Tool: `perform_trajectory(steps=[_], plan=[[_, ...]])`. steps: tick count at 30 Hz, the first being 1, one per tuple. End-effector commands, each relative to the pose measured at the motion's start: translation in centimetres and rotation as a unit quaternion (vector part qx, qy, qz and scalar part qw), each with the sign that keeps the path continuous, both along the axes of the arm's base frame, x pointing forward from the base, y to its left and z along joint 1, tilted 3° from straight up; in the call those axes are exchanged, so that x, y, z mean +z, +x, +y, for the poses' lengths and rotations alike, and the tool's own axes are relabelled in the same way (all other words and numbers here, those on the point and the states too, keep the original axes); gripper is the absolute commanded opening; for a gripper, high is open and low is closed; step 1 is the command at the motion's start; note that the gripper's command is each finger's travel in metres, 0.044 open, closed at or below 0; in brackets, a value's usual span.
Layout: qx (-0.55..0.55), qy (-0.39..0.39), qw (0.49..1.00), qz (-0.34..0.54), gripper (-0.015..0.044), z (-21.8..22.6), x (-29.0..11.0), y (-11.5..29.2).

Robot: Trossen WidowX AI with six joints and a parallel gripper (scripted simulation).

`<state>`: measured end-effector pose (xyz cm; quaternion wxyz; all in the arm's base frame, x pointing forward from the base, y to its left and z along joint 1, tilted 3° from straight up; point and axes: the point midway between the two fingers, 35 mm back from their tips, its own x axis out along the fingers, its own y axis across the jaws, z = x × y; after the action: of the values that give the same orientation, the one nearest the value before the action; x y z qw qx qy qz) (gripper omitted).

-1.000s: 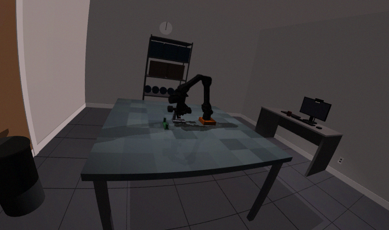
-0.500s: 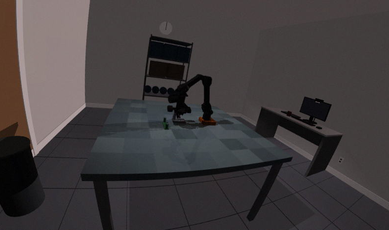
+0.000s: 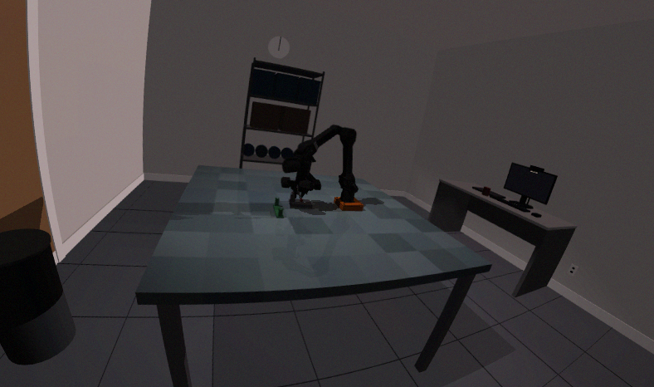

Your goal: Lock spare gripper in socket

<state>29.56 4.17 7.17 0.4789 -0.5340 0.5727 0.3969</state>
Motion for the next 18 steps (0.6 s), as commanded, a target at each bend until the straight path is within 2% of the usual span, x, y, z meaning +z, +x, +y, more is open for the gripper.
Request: perform_trajectory(steps=[1, 18], plan=[[0.0, 0.0, 1.0, 0.0, 0.02, 0.0, 0.0, 0.0], [0.002, -0.001, 1.0, 0.005, 0.02, 1.8, 2.3, -0.2]])
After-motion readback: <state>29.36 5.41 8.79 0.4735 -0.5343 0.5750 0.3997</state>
